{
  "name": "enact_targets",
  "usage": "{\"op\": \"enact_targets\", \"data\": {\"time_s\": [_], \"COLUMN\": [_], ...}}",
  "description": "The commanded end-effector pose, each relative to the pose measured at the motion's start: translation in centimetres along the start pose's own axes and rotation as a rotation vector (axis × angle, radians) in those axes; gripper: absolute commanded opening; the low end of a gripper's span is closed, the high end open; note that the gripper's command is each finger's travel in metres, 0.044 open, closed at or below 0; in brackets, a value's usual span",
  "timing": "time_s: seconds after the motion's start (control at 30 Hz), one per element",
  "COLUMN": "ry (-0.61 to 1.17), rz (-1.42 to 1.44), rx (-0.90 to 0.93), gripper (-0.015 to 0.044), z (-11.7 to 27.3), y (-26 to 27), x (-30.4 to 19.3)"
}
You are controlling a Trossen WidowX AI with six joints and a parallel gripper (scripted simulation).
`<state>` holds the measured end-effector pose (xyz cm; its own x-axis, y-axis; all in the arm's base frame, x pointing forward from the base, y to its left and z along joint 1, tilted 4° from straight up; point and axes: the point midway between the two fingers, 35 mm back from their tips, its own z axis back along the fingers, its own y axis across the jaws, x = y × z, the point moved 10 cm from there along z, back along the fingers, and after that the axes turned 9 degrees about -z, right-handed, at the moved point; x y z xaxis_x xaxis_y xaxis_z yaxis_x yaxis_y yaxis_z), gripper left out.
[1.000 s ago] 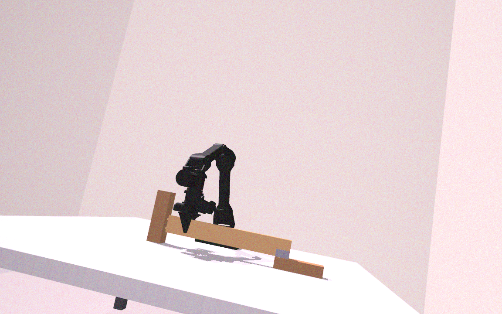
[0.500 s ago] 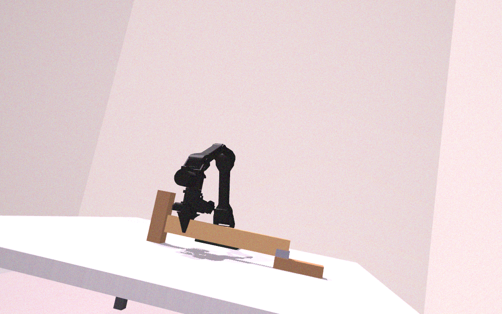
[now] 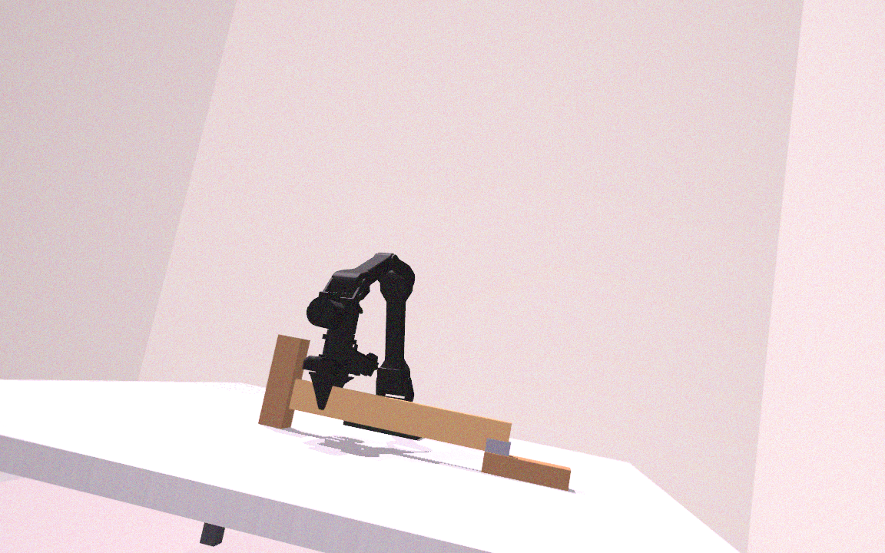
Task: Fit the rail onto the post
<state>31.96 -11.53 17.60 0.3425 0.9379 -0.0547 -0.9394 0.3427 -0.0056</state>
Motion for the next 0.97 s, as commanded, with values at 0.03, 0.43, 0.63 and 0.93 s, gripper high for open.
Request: {"op": "enact_targets", "data": {"time_s": [0.03,0.43,0.63,0.93], "ry": [0.000,0.001,0.001,0.001], "rz": [0.000,0.000,0.000,0.000], "rx": [-0.002,-0.006,-0.007,-0.007], "gripper": [0.0341,0.0440,0.0440,0.0440], "z": [0.0,2.3,3.0,3.0], "y": [0.0,0.4,0.6,0.6], "x": [0.0,2.4,3.0,3.0]}}
